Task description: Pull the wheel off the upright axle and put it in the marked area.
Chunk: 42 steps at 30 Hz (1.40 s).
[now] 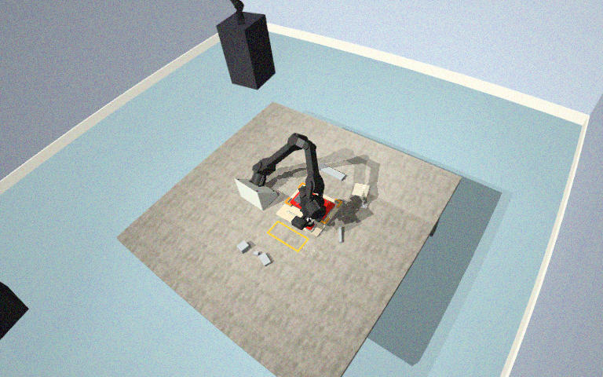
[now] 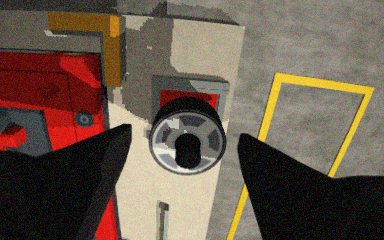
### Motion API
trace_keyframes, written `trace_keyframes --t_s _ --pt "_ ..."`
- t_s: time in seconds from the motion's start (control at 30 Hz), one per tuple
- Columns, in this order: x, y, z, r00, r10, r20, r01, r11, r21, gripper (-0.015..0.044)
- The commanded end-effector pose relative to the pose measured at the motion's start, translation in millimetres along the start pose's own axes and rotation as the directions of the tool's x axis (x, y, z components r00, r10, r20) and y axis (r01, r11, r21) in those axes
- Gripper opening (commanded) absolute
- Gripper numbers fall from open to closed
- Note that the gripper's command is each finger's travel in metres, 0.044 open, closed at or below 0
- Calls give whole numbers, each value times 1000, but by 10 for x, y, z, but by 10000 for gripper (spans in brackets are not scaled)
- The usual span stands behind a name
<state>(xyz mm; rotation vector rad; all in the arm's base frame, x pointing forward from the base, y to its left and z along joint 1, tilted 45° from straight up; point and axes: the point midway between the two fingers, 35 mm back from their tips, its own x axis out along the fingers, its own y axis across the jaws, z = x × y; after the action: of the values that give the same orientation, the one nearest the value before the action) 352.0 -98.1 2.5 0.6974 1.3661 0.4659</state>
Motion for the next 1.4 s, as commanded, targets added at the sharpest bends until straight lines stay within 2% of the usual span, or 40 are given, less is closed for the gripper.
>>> trace_keyframes --t_s 0.0,0.07,0.37,0.57,1.37 --pt "0 0 0 1000 0 0 0 1000 0 274" --pt "0 0 0 1000 0 0 0 1000 0 221" --pt "0 0 0 1000 0 0 0 1000 0 161" --pt "-11 -1 0 1000 0 0 0 1000 0 4" --pt "-90 -4 3 1000 0 2 0 1000 3 0"
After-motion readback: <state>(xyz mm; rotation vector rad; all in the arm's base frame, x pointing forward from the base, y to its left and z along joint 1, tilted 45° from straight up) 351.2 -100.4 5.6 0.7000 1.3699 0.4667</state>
